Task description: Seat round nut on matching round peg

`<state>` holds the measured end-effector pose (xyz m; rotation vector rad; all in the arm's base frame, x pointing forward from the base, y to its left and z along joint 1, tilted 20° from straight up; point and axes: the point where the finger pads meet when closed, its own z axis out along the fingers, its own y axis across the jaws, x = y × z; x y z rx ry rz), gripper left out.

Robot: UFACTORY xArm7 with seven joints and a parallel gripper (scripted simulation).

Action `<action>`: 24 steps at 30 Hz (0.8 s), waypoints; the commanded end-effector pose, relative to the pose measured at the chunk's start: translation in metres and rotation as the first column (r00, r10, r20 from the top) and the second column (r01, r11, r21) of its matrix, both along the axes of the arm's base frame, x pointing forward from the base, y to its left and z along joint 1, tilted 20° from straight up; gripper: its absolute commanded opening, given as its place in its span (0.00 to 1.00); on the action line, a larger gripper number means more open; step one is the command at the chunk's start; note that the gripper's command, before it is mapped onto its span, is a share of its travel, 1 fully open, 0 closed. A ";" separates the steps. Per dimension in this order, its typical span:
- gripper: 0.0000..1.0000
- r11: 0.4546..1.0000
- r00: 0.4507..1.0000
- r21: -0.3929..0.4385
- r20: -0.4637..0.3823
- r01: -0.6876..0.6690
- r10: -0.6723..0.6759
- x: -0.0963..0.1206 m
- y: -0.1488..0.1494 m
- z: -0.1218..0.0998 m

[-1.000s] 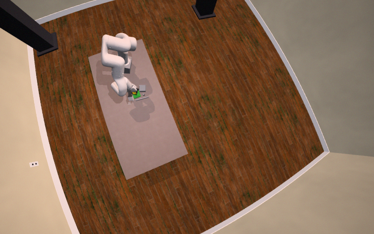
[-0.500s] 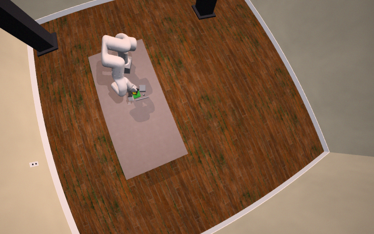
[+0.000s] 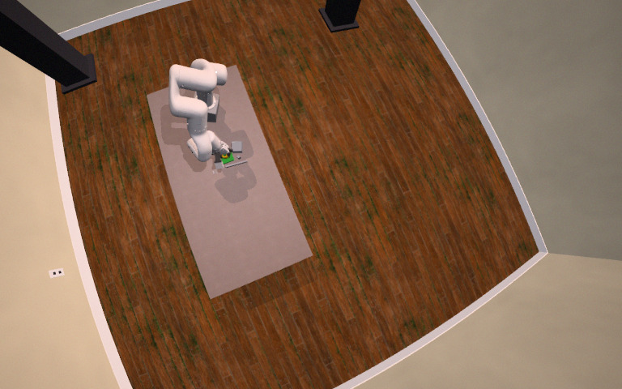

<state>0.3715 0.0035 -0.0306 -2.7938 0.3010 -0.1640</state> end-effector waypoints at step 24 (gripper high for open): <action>0.00 1.000 1.000 0.000 0.004 0.002 -0.002 0.004 0.005 -0.017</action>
